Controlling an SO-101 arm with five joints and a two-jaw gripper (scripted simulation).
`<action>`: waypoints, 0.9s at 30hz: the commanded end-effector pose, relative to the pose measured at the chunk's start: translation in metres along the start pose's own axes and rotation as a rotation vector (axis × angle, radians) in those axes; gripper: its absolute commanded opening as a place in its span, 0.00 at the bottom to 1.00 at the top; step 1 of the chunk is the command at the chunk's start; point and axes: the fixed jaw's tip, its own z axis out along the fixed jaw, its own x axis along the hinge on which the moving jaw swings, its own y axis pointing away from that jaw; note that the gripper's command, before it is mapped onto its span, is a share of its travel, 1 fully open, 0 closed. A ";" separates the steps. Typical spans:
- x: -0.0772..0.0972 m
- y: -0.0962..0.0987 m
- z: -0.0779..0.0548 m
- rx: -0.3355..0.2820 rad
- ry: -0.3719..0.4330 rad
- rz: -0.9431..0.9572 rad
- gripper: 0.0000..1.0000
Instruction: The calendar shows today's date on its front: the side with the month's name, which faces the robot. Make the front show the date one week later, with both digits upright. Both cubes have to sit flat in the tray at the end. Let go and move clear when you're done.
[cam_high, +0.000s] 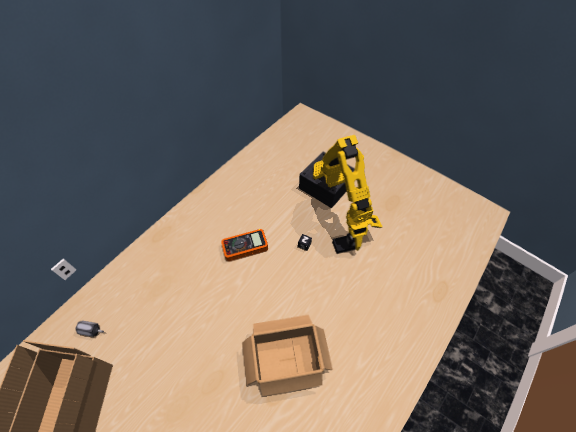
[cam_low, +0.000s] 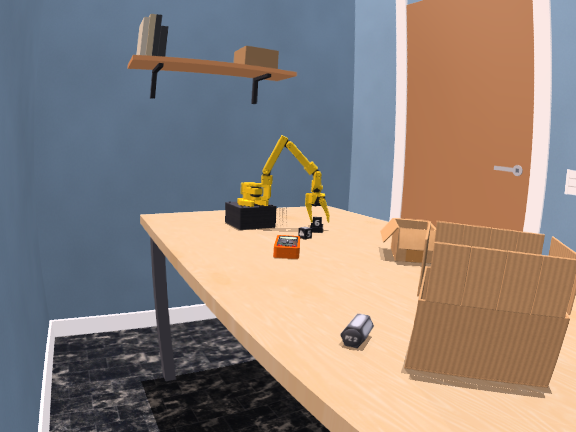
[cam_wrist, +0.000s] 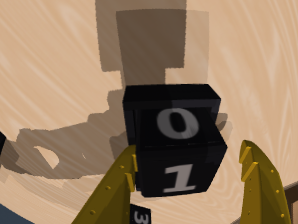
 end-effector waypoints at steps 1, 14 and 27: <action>0.000 0.005 0.004 -0.020 0.000 -0.012 0.35; 0.000 0.004 0.000 -0.020 0.000 -0.012 0.36; -0.001 0.001 -0.033 -0.020 0.000 -0.012 0.36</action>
